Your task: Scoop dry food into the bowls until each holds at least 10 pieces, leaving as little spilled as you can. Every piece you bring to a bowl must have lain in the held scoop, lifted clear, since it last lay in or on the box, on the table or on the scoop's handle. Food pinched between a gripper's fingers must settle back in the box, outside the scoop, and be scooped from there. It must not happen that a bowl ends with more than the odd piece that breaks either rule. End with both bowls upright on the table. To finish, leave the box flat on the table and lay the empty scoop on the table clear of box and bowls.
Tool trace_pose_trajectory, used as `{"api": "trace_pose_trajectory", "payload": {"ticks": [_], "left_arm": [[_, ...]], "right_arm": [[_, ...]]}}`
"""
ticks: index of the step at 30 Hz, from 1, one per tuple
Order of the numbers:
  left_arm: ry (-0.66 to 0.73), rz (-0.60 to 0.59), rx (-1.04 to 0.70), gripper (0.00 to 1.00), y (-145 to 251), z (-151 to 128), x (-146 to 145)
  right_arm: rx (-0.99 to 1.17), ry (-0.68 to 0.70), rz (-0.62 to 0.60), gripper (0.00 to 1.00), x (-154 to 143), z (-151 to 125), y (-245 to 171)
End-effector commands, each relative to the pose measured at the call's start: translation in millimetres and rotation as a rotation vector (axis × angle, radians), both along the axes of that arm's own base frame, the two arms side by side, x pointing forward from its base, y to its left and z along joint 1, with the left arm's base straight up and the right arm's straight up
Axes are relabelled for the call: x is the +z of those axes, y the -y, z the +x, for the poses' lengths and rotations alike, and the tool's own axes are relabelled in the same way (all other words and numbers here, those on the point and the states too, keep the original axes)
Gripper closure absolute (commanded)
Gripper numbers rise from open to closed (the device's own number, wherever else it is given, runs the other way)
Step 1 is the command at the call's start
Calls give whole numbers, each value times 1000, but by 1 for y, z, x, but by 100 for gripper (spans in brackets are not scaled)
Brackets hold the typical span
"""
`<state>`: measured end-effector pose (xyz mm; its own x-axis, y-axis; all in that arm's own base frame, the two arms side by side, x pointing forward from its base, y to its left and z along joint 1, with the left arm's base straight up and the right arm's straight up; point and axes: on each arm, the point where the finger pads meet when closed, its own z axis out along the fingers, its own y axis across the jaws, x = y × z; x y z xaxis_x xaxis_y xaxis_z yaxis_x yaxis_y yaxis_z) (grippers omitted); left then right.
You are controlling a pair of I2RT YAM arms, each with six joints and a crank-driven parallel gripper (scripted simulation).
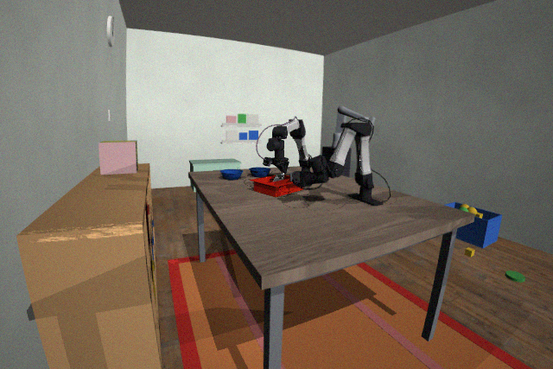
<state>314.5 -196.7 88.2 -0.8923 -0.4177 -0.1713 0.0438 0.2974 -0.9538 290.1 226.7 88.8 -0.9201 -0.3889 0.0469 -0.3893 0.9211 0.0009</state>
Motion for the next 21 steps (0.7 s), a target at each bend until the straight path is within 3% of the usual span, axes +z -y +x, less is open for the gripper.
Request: {"api": "trace_pose_trajectory", "payload": {"ticks": [1, 6, 11, 13, 21], "left_arm": [[-29, -109, -71, 73, 11, -18, 6], [-106, -144, -110, 73, 14, -34, -3], [-101, -115, -64, 73, 10, -28, -11], [-45, -122, -55, 73, 7, -16, 3], [-65, -120, -75, 73, 18, -17, -2]], "right_arm": [[2, 81, 49, 100, 23, 12, -6], [2, 81, 49, 100, 23, 12, -6], [2, 81, 49, 100, 23, 12, -6], [2, 81, 49, 100, 23, 12, -6], [2, 81, 49, 100, 23, 12, -6]]}}
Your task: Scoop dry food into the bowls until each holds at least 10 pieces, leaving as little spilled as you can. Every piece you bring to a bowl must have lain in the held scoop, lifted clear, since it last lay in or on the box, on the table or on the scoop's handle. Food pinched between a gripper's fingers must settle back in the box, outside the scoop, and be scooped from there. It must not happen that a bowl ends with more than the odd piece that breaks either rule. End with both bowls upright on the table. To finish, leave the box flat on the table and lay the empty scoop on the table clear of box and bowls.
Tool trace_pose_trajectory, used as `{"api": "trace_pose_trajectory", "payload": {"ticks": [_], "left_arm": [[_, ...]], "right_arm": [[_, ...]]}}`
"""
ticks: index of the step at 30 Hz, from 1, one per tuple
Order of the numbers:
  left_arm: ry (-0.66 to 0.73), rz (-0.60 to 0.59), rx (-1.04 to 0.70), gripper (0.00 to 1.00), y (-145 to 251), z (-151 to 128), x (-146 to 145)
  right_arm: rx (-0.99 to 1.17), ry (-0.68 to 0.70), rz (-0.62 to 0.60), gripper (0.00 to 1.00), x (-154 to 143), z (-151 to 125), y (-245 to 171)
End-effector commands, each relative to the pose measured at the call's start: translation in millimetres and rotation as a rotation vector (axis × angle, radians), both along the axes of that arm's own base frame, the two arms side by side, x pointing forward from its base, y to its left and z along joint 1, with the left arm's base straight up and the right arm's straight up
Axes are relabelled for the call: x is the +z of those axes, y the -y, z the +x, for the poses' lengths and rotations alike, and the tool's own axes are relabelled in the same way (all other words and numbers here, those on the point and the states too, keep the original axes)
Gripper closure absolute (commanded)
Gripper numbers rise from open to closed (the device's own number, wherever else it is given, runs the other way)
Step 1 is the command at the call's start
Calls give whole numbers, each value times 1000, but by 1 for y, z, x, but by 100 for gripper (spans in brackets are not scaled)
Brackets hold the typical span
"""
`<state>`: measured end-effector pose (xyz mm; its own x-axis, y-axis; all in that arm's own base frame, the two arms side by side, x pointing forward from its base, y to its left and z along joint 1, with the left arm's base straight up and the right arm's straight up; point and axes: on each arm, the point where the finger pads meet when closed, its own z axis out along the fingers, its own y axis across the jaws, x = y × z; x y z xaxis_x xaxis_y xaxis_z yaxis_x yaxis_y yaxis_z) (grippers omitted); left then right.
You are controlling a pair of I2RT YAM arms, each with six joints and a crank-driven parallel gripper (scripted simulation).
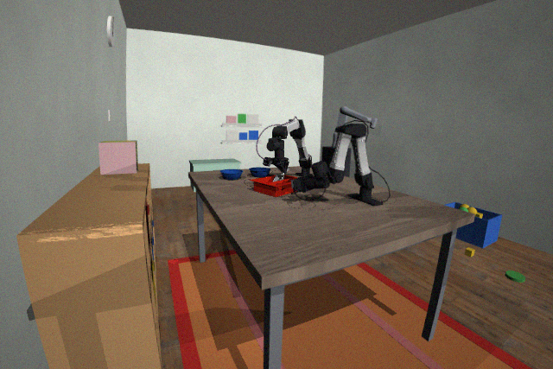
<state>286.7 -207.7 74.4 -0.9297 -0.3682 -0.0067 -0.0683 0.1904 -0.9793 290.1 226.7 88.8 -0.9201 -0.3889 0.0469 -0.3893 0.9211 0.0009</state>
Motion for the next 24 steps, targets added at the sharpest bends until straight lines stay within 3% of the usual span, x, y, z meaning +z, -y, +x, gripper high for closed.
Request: {"api": "trace_pose_trajectory", "payload": {"ticks": [1, 24], "left_arm": [[61, -11, -5, 73, 9, 11, 10], [62, -13, -11, 73, 34, 19, 5]], "right_arm": [[2, 81, 49, 100, 23, 12, -6], [2, 81, 49, 100, 23, 12, -6]]}}
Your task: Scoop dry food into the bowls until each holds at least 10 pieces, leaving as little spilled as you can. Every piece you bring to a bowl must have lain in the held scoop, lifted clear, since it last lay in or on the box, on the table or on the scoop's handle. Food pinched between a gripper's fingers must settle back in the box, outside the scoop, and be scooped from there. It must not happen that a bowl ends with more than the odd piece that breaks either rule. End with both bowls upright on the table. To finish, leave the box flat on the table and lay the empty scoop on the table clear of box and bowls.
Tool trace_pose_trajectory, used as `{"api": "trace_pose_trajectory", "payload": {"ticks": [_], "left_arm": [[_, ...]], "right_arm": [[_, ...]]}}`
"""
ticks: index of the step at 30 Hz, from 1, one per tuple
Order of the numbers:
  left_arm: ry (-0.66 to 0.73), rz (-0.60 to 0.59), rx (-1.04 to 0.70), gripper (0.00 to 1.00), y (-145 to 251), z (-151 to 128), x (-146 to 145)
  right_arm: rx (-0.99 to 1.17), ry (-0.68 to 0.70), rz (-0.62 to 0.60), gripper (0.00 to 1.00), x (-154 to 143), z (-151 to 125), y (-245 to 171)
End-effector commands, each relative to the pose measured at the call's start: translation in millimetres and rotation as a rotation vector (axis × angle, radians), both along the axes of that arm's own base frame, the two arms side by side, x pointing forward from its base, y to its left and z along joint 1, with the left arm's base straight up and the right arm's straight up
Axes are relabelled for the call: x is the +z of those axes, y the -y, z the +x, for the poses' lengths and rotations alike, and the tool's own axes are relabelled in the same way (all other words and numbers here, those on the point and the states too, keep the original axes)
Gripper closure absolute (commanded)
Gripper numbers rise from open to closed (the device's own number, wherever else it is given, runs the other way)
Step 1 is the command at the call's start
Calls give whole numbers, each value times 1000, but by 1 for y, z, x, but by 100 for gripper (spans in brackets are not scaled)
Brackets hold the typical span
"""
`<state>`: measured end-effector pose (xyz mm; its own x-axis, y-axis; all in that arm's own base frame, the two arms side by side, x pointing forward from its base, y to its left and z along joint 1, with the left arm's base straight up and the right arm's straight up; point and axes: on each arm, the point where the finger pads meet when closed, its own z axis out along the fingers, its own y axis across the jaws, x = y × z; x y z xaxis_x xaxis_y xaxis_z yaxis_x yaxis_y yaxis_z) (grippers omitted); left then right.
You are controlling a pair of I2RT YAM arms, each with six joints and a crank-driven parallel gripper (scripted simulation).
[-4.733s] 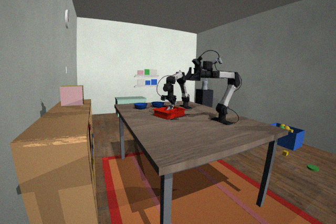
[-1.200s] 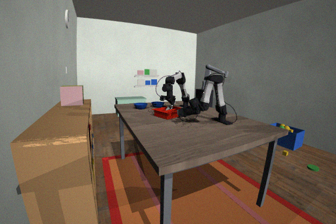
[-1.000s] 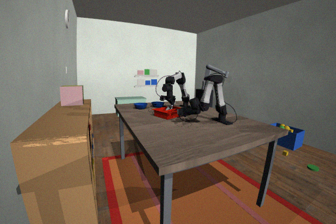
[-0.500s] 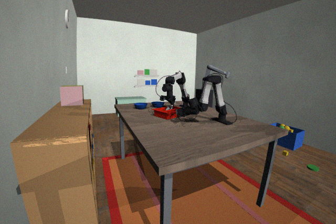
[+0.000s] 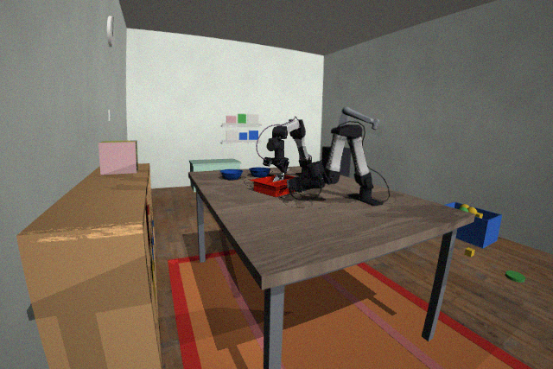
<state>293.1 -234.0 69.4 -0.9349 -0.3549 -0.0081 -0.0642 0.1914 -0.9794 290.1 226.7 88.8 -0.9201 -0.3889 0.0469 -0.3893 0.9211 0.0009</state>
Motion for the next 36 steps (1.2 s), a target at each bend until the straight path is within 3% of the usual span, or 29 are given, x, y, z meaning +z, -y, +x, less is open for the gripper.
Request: {"api": "trace_pose_trajectory", "payload": {"ticks": [1, 27, 28, 29, 30, 31, 32, 33, 34, 36], "left_arm": [[66, -15, 3, 73, 9, 13, 11], [78, -21, -1, 73, 34, 21, 10], [77, -21, -1, 73, 33, 21, 10], [75, -20, -2, 73, 33, 21, 10], [79, -20, 1, 73, 32, 22, 10], [81, -20, 2, 73, 32, 23, 10], [81, -20, 2, 73, 33, 23, 10], [69, -19, -2, 73, 35, 20, 19], [67, -18, 0, 73, 34, 21, 19], [108, -25, 4, 73, 33, 24, 25]], "right_arm": [[2, 81, 49, 100, 23, 12, -6], [2, 81, 49, 100, 23, 12, -6], [13, 16, -2, 100, -1, 9, -3], [8, 65, 35, 100, 11, 14, -7], [6, -1, -12, 100, 1, 5, -1], [8, 61, 33, 100, 15, 12, -5], [7, 12, -2, 100, 6, 6, -1], [7, 84, 50, 100, 19, 15, -7], [8, 34, 14, 100, 15, 7, -2], [7, 81, 47, 100, 22, 14, -7]]}}
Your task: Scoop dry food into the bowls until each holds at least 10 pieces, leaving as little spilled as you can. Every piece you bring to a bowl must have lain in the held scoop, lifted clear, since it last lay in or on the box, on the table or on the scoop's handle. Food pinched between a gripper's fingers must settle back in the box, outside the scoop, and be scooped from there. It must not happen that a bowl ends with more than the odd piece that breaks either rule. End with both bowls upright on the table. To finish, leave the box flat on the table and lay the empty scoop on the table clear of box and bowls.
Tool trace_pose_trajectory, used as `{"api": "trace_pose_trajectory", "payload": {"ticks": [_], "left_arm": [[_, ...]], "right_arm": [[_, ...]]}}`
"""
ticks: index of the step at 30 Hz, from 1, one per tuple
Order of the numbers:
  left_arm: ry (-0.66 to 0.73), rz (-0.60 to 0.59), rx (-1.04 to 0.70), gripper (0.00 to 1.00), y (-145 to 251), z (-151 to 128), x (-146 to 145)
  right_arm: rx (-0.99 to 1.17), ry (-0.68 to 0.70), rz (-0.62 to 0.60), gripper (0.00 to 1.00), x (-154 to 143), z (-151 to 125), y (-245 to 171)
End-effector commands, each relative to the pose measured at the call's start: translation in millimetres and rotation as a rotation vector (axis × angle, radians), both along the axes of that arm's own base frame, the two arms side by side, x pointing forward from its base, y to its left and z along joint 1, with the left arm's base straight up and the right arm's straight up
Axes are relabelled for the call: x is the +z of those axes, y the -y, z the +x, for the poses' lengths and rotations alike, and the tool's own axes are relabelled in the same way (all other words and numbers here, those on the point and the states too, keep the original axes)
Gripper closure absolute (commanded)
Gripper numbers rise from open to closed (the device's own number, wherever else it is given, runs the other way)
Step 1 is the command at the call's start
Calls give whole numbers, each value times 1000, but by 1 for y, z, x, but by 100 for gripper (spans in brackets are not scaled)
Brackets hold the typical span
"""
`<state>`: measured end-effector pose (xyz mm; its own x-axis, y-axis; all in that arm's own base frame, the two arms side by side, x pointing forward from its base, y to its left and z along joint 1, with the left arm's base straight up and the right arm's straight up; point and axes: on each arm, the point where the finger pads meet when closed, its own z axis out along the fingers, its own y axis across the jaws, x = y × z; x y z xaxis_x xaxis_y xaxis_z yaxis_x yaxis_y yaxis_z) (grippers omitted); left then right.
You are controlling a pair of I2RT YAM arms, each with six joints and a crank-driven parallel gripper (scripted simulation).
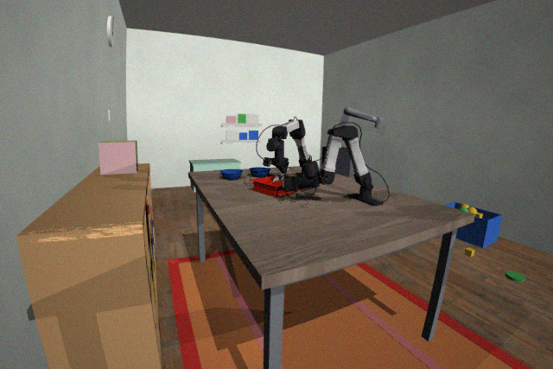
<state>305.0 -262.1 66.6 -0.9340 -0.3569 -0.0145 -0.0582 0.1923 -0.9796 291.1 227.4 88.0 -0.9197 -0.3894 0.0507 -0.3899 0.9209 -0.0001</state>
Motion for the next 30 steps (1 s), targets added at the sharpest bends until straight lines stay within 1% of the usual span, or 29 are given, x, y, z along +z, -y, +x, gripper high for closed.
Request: {"api": "trace_pose_trajectory", "payload": {"ticks": [1, 2, 3, 10, 11, 13, 14, 15, 16, 19, 20, 21, 22, 23, 26, 30], "left_arm": [[101, -26, 2, 73, 5, 12, 27], [101, -26, 2, 73, 5, 12, 27], [56, -16, -4, 73, 7, 8, 23], [59, -18, -7, 73, 9, 8, 32], [60, -20, -7, 73, 10, 9, 34], [102, -35, -14, 73, 9, 11, 41], [113, -39, -16, 73, 9, 11, 44], [113, -32, -4, 73, 6, 13, 41], [112, -34, -4, 73, 6, 13, 41], [107, -35, -8, 73, 9, 11, 42], [50, -16, -3, 73, 9, 8, 33], [68, -22, -7, 73, 11, 9, 38], [74, -27, -15, 73, 12, 8, 40], [78, -30, -19, 73, 12, 8, 42], [82, -31, -14, 73, 13, 9, 45], [82, -32, -14, 73, 14, 10, 48]], "right_arm": [[6, 84, 50, 100, 22, 13, -6], [6, 84, 50, 100, 22, 13, -6], [6, 84, 50, 100, 22, 13, -6], [8, 78, 45, 100, 21, 12, -6], [3, 76, 79, 100, 23, 15, -7], [6, 80, 70, 100, 22, 10, -14], [3, 78, 75, 100, 23, 15, -7], [12, 82, 51, 100, 22, 12, -7], [-9, 76, 81, 100, 23, 15, -8], [7, 84, 63, 100, 22, 13, -10], [2, 60, 43, 100, 16, 10, -7], [2, 79, 42, 100, 23, 9, -8], [0, 54, 16, 100, 18, 6, -4], [13, 89, 53, 100, 22, 16, -3], [14, 68, 100, 100, 23, 15, -8], [13, 55, 117, 100, 25, 16, -6]]}}
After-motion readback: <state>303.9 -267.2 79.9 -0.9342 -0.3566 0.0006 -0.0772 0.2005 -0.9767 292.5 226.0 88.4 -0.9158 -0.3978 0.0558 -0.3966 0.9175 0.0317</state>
